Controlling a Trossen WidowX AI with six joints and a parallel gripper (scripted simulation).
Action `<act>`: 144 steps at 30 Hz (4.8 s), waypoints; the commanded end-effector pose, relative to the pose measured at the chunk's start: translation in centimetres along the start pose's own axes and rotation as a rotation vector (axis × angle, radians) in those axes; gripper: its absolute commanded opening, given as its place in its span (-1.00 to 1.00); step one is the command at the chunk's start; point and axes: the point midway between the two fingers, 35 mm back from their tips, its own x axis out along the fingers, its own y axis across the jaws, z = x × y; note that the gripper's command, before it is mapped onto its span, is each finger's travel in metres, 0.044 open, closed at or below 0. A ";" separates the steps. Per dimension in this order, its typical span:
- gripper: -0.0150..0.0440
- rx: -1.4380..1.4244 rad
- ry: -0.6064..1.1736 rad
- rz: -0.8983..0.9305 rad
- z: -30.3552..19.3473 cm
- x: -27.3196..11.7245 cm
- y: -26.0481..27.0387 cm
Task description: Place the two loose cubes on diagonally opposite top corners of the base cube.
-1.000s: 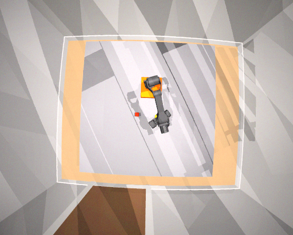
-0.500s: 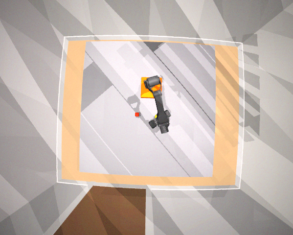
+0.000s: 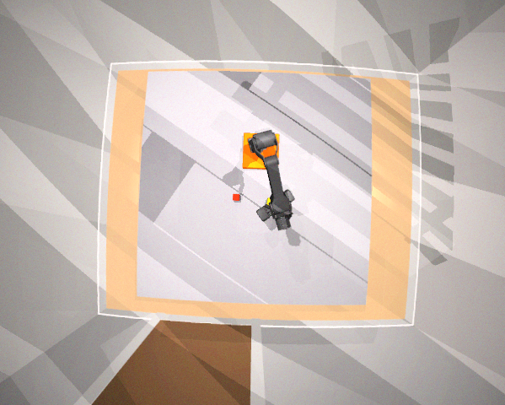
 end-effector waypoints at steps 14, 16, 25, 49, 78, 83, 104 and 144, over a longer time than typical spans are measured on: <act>0.20 0.000 -0.001 0.000 0.0 -2.4 0.0; 0.20 0.000 -0.001 0.000 0.0 -2.7 0.0; 0.38 -0.020 0.002 0.000 -0.3 -2.8 -0.5; 0.41 -0.746 0.007 -0.010 -12.7 -6.2 -12.6; 0.41 -0.862 0.012 -0.004 -14.8 1.0 -13.6; 0.41 -0.862 0.012 -0.004 -14.8 1.3 -13.6; 0.32 -0.862 0.012 -0.004 -14.9 4.4 -13.6; -0.14 -0.862 0.012 -0.004 -14.6 -5.2 -13.8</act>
